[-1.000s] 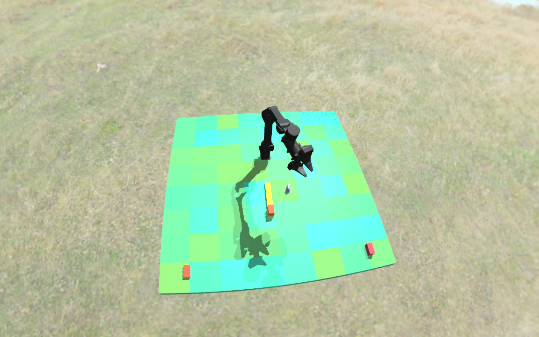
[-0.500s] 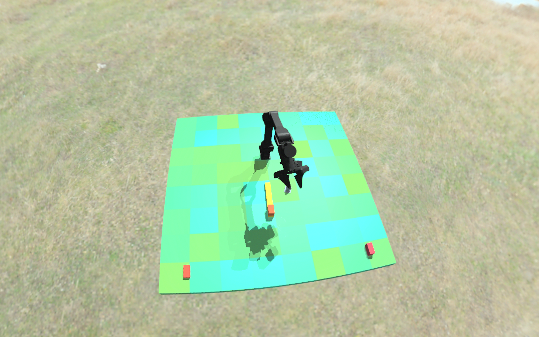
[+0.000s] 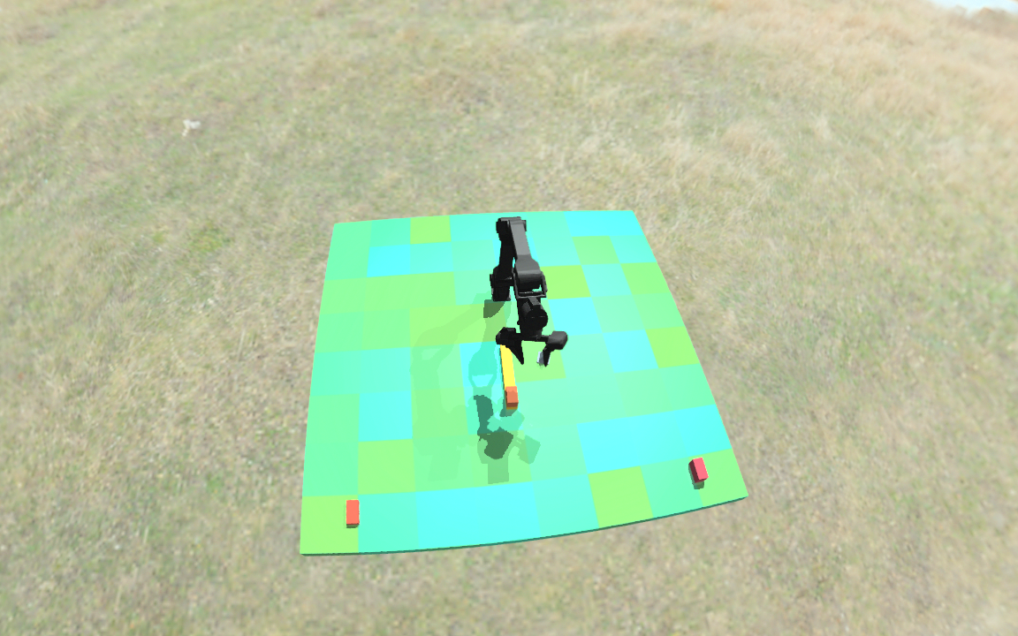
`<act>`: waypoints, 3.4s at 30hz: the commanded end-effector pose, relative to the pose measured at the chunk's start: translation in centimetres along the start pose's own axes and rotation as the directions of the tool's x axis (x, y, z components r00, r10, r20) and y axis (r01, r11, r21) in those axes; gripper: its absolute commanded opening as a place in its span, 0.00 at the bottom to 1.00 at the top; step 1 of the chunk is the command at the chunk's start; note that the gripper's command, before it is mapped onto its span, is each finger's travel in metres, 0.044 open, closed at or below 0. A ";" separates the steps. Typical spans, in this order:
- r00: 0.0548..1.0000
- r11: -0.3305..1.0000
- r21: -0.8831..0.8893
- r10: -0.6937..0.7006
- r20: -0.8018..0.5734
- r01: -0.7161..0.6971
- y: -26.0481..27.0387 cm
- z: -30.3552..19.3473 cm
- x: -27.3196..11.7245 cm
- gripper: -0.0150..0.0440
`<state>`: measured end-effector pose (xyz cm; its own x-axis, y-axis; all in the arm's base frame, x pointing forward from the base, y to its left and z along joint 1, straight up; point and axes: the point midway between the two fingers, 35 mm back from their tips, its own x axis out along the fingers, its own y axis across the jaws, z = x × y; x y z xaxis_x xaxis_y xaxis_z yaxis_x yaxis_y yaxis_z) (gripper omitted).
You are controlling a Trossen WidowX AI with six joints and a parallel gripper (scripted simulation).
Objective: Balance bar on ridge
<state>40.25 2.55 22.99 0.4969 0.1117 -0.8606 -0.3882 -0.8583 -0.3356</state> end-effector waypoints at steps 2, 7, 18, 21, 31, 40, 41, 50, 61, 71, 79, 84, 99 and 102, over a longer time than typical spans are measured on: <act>0.988 0.988 -0.123 0.108 0.106 -0.095 2.9 1.6 1.8 0.79; 0.960 0.959 -0.247 0.194 0.200 -0.142 5.4 3.2 2.6 0.79; 0.878 0.881 -0.452 0.320 0.356 -0.138 9.1 5.9 3.1 0.79; 0.878 0.881 -0.452 0.320 0.356 -0.138 9.1 5.9 3.1 0.79; 0.878 0.881 -0.452 0.320 0.355 -0.138 10.2 7.0 6.4 0.79; 0.878 0.881 -0.452 0.320 0.356 -0.138 11.5 8.6 9.6 0.79; 0.878 0.881 -0.452 0.320 0.356 -0.138 11.5 8.6 9.6 0.79; 0.878 0.881 -0.452 0.320 0.356 -0.138 11.7 8.8 10.2 0.79; 0.878 0.881 -0.452 0.320 0.356 -0.138 12.3 9.4 11.7 0.79; 0.878 0.881 -0.452 0.320 0.356 -0.138 12.4 9.5 11.8 0.79; 0.878 0.881 -0.452 0.320 0.356 -0.138 12.4 9.5 11.8 0.79; 0.880 0.884 -0.447 0.316 0.354 -0.137 12.2 9.4 11.7 0.65; 0.880 0.884 -0.448 0.316 0.354 -0.137 11.9 9.0 11.0 0.25; 0.880 0.883 -0.448 0.316 0.354 -0.137 11.6 8.7 10.4 0.25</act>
<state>33.88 -1.90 5.77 0.0274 0.0054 -0.9996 -0.0632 -0.9980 -0.0071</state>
